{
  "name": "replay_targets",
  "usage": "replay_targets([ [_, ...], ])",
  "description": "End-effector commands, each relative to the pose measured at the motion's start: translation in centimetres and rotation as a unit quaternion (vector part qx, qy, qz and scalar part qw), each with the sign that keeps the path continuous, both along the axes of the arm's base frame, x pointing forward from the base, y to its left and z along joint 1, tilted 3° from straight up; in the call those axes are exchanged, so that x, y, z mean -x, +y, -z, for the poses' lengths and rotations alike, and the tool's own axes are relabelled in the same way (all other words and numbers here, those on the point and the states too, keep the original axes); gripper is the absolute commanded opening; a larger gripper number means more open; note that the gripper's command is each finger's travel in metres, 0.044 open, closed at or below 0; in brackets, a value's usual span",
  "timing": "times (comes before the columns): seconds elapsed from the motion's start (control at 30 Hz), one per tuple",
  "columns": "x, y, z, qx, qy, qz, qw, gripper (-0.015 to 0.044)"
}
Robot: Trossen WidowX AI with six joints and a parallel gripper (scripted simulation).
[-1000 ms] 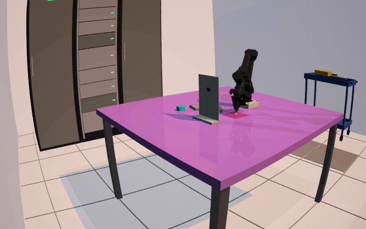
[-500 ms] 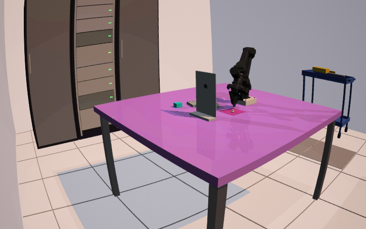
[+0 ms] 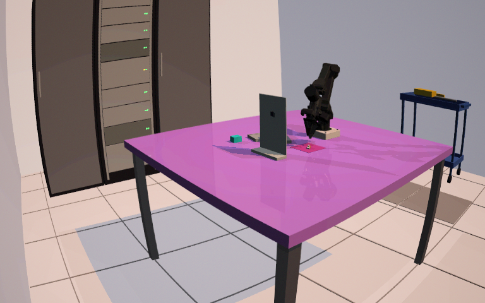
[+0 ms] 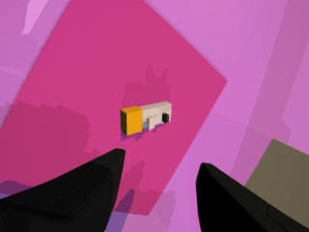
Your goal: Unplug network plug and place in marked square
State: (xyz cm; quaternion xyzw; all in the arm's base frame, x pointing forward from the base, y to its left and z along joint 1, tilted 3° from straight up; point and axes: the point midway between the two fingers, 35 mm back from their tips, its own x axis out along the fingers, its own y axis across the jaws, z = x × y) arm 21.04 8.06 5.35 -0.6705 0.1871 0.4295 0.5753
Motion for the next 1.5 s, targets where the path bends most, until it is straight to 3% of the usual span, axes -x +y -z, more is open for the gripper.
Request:
replay_targets([
  [0.0, -0.2, 0.1, -0.8, -0.001, -0.005, -0.003, 1.0, 0.0156],
  [1.47, 0.5, -0.4, -6.9, -0.001, -0.005, -0.003, 1.0, 0.0156],
])
